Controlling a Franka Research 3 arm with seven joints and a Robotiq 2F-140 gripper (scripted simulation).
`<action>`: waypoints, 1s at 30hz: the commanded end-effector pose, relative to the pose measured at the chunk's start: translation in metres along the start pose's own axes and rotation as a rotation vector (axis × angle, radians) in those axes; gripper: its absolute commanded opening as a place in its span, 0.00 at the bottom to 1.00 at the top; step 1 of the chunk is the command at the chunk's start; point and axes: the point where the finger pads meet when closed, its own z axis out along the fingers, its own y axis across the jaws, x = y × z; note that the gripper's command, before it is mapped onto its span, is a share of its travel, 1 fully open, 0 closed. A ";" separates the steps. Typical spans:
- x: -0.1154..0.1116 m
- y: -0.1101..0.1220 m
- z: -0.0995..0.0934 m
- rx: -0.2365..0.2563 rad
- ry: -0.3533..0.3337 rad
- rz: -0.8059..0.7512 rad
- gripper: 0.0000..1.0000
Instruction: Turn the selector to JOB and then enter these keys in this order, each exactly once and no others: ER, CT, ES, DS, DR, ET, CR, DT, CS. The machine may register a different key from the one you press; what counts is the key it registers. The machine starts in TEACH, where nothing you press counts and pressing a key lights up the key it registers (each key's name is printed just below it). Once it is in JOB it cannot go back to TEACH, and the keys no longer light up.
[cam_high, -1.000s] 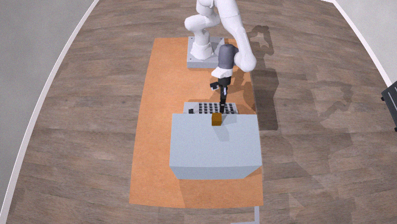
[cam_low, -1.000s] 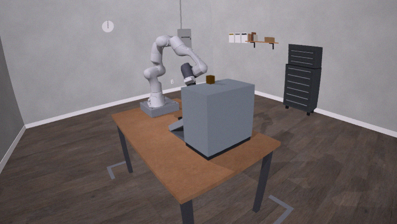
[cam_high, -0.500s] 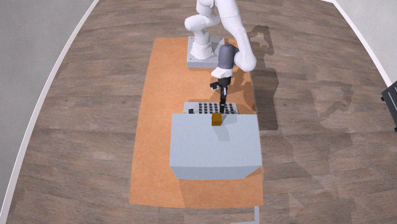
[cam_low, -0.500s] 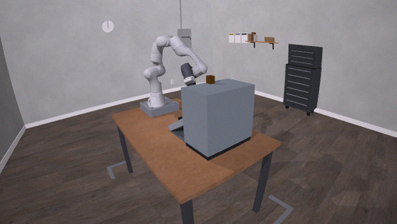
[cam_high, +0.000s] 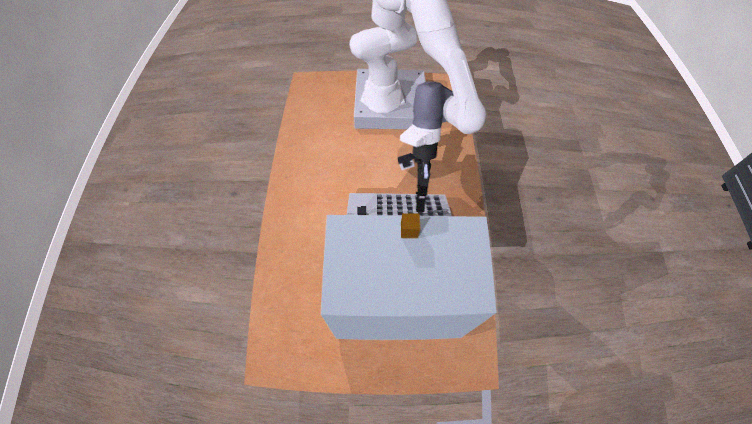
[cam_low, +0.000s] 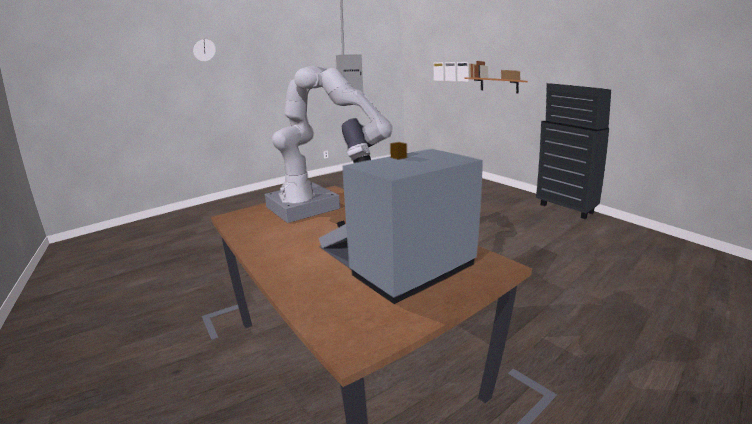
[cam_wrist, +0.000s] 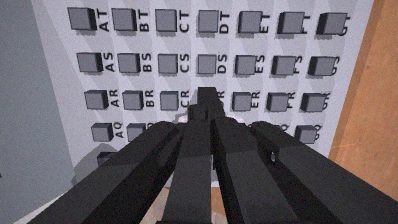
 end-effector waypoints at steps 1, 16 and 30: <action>-0.001 0.000 -0.005 0.001 -0.004 0.006 0.10; -0.001 0.000 -0.024 0.000 -0.004 0.006 0.10; -0.001 -0.002 -0.028 0.000 -0.005 0.006 0.10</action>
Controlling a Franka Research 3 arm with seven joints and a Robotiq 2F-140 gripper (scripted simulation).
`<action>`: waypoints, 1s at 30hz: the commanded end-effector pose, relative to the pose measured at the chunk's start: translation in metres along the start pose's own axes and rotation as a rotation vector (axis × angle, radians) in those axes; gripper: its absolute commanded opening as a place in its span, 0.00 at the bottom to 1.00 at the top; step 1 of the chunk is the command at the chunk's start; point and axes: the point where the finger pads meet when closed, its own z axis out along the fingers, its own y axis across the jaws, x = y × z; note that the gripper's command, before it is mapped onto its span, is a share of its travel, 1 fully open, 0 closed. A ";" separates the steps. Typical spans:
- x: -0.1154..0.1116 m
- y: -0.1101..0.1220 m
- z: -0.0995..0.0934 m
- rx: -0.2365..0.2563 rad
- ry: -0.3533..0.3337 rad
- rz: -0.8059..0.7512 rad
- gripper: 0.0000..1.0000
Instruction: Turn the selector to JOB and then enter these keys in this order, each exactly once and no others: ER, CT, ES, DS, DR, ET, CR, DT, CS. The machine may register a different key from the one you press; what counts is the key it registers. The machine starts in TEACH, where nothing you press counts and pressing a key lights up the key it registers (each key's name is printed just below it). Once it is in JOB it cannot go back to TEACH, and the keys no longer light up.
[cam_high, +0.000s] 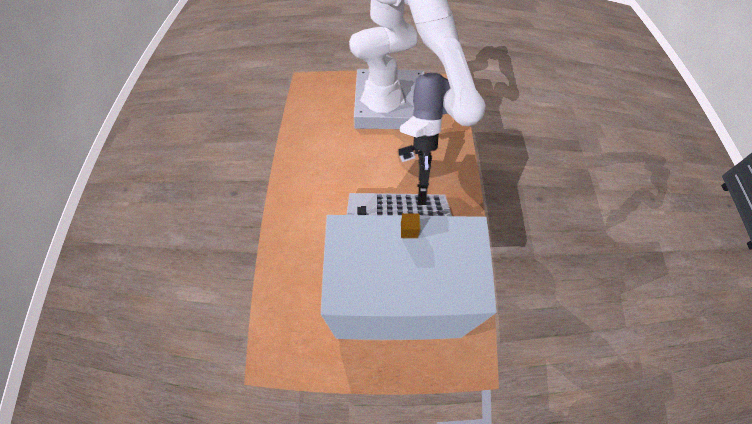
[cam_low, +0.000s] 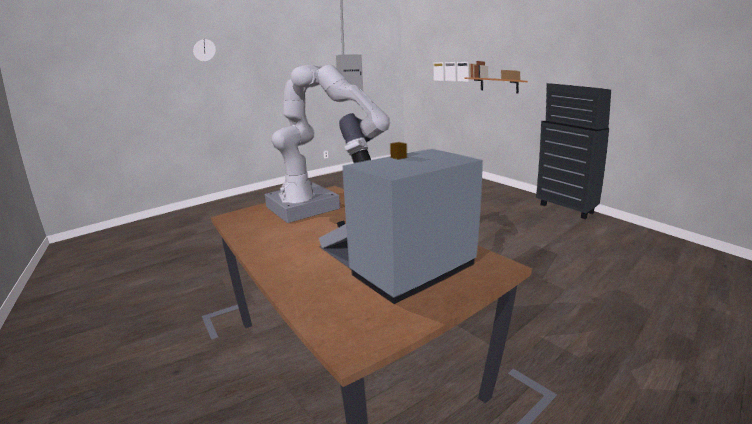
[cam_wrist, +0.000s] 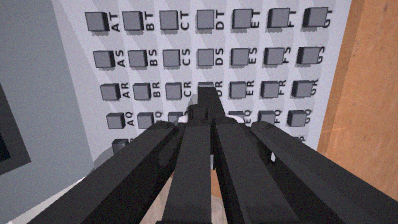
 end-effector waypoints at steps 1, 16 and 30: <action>0.001 -0.004 -0.001 -0.014 0.006 -0.028 0.10; 0.001 -0.034 -0.001 -0.014 0.006 -0.028 0.10; 0.001 -0.034 0.013 -0.014 0.006 -0.028 0.10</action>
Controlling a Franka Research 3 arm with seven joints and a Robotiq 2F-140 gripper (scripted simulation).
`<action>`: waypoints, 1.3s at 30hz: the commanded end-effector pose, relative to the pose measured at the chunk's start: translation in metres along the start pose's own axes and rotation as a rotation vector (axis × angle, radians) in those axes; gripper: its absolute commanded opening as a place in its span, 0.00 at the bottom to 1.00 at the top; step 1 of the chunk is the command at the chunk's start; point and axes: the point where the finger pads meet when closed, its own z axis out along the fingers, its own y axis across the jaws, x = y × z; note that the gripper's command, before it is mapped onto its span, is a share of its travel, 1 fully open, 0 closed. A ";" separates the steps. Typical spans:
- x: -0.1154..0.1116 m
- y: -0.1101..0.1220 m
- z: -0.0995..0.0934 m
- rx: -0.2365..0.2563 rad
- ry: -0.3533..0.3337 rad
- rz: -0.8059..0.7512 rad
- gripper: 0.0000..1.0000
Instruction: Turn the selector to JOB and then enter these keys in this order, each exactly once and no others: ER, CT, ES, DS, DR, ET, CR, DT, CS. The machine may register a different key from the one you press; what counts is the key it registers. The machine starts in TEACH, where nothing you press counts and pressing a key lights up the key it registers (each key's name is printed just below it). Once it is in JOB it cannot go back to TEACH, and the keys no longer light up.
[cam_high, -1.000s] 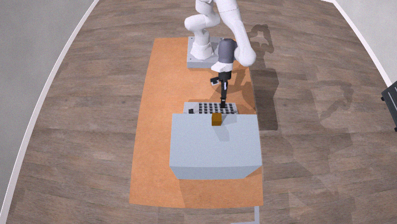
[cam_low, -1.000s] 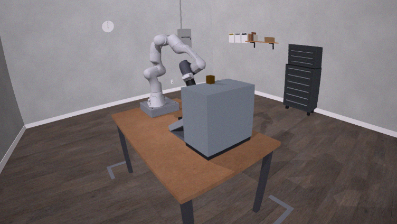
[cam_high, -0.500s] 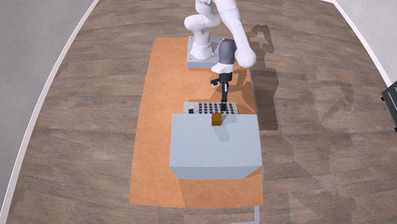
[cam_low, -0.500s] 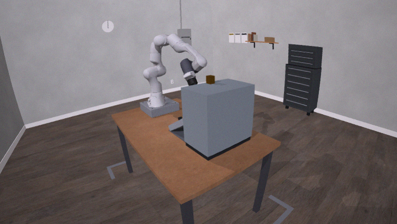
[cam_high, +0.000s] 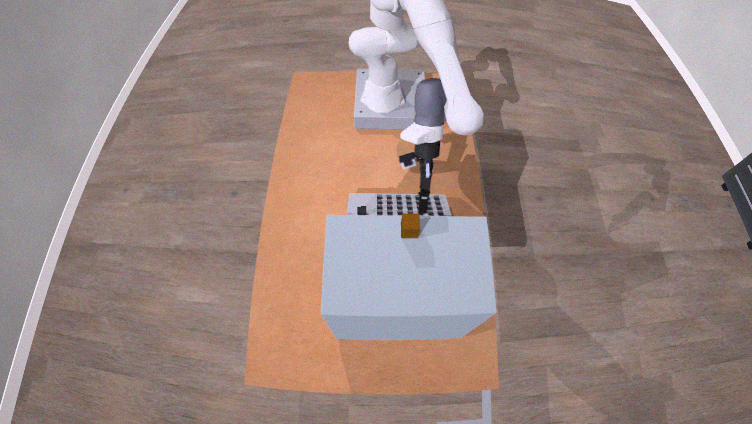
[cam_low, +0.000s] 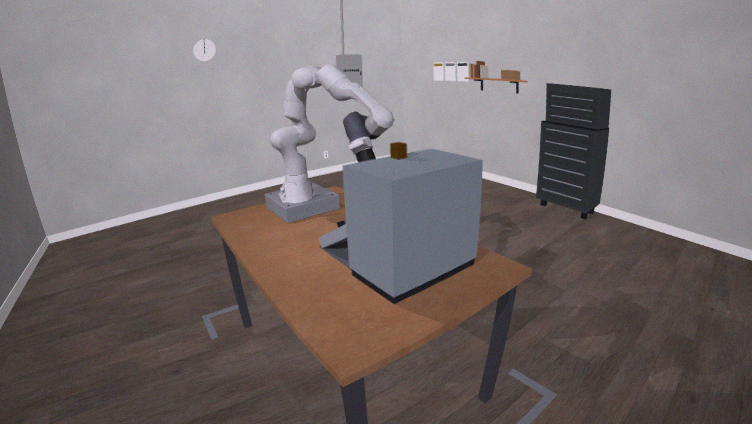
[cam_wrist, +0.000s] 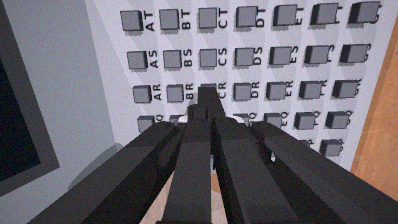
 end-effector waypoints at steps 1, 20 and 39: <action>0.002 0.002 0.005 -0.026 0.005 -0.041 0.10; 0.002 0.002 0.011 -0.026 0.005 -0.041 0.10; 0.002 0.002 0.012 -0.026 0.005 -0.041 0.10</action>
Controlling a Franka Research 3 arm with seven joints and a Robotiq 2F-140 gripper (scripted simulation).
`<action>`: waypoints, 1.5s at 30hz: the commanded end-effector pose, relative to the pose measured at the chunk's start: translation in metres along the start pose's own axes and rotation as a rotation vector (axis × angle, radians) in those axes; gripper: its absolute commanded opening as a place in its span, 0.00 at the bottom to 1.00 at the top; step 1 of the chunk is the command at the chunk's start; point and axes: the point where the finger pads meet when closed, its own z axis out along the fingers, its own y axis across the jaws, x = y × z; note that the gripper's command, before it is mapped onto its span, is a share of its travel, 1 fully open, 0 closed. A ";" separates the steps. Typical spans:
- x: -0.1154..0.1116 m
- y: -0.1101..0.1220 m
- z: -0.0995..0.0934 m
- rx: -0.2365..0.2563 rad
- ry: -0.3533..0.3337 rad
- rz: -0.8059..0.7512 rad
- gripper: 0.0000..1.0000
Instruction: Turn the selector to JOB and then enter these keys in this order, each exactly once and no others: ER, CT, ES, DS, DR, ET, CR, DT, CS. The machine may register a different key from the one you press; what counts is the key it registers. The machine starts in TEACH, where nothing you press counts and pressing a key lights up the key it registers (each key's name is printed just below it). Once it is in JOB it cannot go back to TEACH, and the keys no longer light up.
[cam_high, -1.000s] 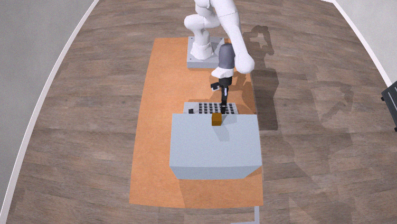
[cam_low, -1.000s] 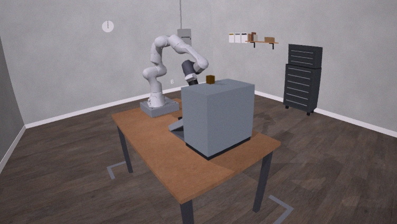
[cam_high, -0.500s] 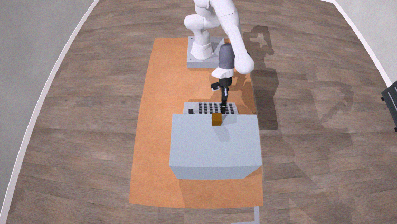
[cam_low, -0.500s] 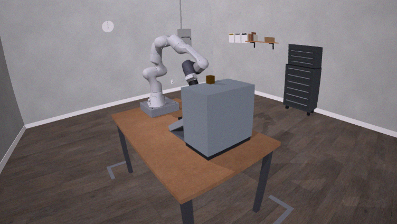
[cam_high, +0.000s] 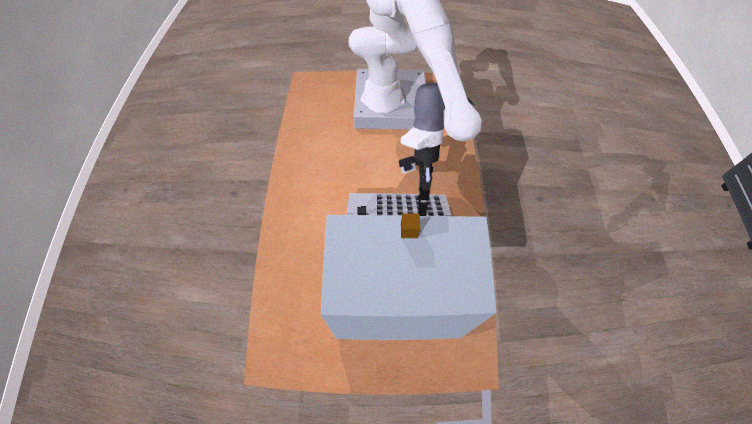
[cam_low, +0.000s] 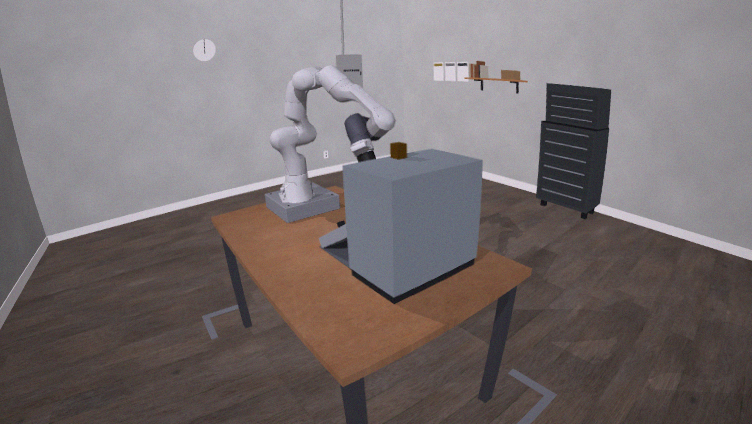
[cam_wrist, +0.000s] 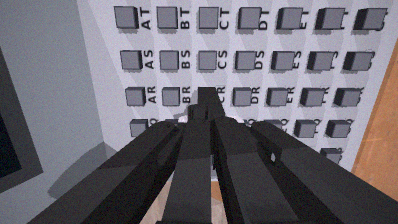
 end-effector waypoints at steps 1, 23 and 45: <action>0.001 0.001 0.001 -0.003 0.004 -0.004 0.10; 0.001 0.001 0.009 -0.003 0.004 -0.004 0.10; 0.001 0.001 0.010 -0.003 0.004 -0.004 0.10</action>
